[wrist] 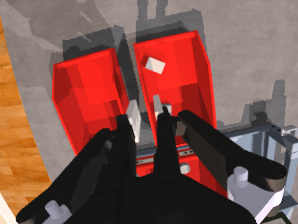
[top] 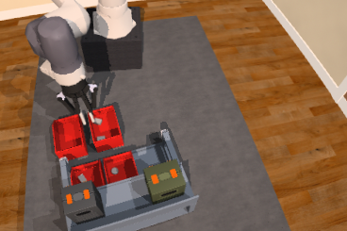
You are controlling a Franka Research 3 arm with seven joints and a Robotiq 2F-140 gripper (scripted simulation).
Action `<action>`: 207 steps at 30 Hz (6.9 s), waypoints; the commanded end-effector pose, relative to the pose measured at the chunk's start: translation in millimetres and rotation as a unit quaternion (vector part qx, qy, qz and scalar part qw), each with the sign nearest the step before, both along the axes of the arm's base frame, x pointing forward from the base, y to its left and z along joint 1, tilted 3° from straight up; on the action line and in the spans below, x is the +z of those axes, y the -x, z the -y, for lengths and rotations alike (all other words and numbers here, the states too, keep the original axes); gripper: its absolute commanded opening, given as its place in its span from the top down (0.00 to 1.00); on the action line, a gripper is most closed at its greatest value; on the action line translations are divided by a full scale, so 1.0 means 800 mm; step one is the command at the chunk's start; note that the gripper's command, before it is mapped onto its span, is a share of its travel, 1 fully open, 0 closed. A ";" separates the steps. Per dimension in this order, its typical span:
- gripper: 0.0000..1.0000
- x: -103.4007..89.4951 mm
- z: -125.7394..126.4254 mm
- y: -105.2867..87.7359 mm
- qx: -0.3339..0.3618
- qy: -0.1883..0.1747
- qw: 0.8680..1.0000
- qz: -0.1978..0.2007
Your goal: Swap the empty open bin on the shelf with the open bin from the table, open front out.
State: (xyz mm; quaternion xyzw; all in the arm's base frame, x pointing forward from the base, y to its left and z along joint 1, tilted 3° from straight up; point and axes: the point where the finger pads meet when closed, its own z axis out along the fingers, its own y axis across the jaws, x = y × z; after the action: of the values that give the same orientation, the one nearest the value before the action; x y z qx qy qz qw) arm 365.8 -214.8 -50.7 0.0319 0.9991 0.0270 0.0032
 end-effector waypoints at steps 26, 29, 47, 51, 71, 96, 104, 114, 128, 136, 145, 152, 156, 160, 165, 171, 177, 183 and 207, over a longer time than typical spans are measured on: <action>0.85 -0.012 0.000 -0.004 -0.006 0.001 1.000 0.004; 0.85 -0.012 0.000 -0.004 -0.006 0.001 1.000 0.004; 0.85 -0.012 0.000 -0.006 -0.006 0.001 1.000 0.004; 0.85 -0.012 0.000 -0.006 -0.006 0.001 1.000 0.004; 0.85 -0.017 -0.001 -0.006 -0.006 0.001 1.000 0.004; 0.85 -0.055 -0.002 -0.007 -0.006 0.001 1.000 0.004; 0.85 -0.065 -0.003 -0.007 -0.006 0.001 1.000 0.004; 0.85 -0.067 -0.003 -0.007 -0.006 0.001 1.000 0.004; 1.00 -0.067 -0.003 -0.007 -0.006 0.001 1.000 0.004; 1.00 -0.067 -0.003 -0.007 -0.006 0.001 1.000 0.004; 1.00 -0.067 -0.003 -0.007 -0.006 0.001 1.000 0.004; 1.00 -0.067 -0.003 -0.007 -0.006 0.001 1.000 0.004; 1.00 -0.067 -0.003 -0.007 -0.006 0.001 1.000 0.004; 1.00 -0.063 -0.003 -0.007 -0.006 0.001 1.000 0.004; 1.00 -0.055 -0.002 -0.007 -0.006 0.001 1.000 0.004; 1.00 -0.034 -0.001 -0.007 -0.006 0.001 1.000 0.004; 1.00 -0.023 -0.001 -0.006 -0.006 0.001 1.000 0.004; 1.00 -0.023 -0.001 -0.006 -0.006 0.001 1.000 0.004; 1.00 -0.020 -0.001 -0.006 -0.006 0.001 1.000 0.004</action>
State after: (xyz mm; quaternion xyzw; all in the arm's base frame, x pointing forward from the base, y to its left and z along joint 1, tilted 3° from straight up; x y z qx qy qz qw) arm 371.3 -214.1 -68.6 0.0408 0.9988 0.0267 0.0073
